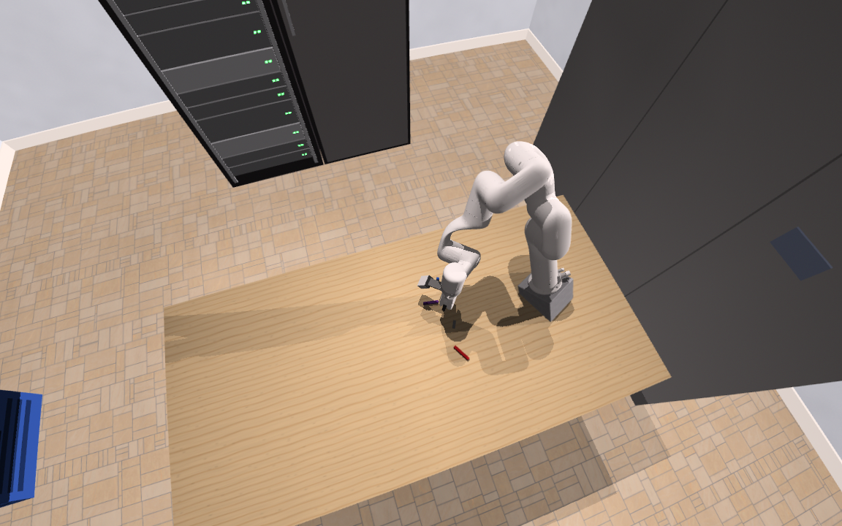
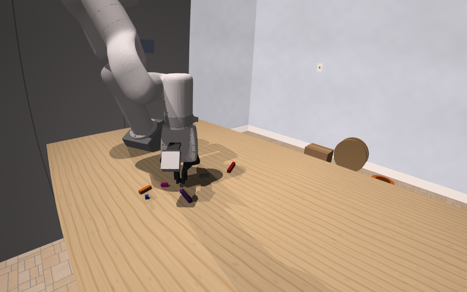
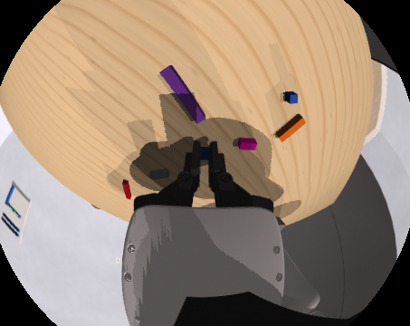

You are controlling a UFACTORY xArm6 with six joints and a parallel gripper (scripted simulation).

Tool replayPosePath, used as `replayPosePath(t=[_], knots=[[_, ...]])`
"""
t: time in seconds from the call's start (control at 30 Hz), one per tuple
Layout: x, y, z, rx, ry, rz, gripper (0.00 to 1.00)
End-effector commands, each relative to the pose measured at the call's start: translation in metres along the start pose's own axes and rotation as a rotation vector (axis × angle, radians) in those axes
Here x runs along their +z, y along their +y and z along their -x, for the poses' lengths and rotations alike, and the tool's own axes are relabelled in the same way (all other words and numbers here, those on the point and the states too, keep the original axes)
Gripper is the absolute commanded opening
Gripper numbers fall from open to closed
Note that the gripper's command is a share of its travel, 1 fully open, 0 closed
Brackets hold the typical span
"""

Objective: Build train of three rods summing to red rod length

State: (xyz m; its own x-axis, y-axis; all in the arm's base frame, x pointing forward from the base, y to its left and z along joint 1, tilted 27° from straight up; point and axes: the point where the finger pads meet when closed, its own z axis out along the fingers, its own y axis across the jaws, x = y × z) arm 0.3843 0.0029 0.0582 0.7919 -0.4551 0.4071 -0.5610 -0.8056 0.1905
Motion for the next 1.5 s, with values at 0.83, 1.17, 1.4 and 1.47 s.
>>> replayPosePath(t=[0.83,1.17,1.4,1.47], knots=[[0.006,-0.001,-0.001,0.001,0.002,-0.002,0.04],[0.011,-0.001,-0.001,0.001,0.002,-0.002,0.04],[0.011,-0.001,-0.001,0.001,0.002,-0.002,0.04],[0.011,-0.001,-0.001,0.001,0.002,-0.002,0.04]])
